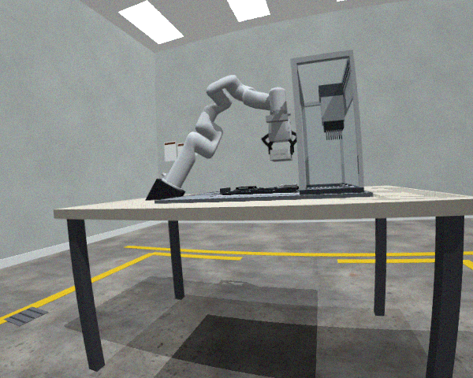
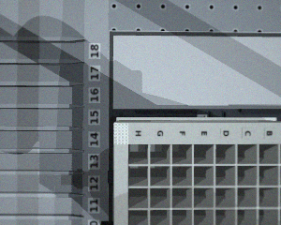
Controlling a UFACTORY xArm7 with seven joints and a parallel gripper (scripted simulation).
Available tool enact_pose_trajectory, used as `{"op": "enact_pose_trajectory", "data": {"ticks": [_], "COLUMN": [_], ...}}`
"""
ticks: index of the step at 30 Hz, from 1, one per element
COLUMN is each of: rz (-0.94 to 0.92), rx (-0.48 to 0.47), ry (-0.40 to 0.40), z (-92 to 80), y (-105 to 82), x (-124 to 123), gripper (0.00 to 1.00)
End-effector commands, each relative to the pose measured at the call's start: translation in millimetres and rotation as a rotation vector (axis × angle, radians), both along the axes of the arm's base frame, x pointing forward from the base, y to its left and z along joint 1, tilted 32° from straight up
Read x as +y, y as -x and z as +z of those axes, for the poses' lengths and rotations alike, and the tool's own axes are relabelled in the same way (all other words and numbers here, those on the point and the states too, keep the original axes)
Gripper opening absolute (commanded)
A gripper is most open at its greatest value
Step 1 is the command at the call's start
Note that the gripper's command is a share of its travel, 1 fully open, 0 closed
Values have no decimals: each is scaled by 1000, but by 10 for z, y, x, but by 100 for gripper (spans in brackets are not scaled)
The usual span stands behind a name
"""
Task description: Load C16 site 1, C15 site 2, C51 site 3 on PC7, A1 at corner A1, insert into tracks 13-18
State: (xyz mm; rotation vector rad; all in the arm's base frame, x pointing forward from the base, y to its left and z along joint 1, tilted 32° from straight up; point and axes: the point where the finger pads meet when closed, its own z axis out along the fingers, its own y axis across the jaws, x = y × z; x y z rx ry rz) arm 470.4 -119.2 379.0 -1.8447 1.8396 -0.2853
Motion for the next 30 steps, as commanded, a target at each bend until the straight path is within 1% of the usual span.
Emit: {"op": "enact_pose_trajectory", "data": {"ticks": [1,20,30], "rz": [0,0,0], "rx": [-2,-2,-2], "ry": [1,1,1], "z": [24,25,-116], "y": [-27,-27,-109], "x": [-35,-34,0], "gripper": [0,0,0]}}
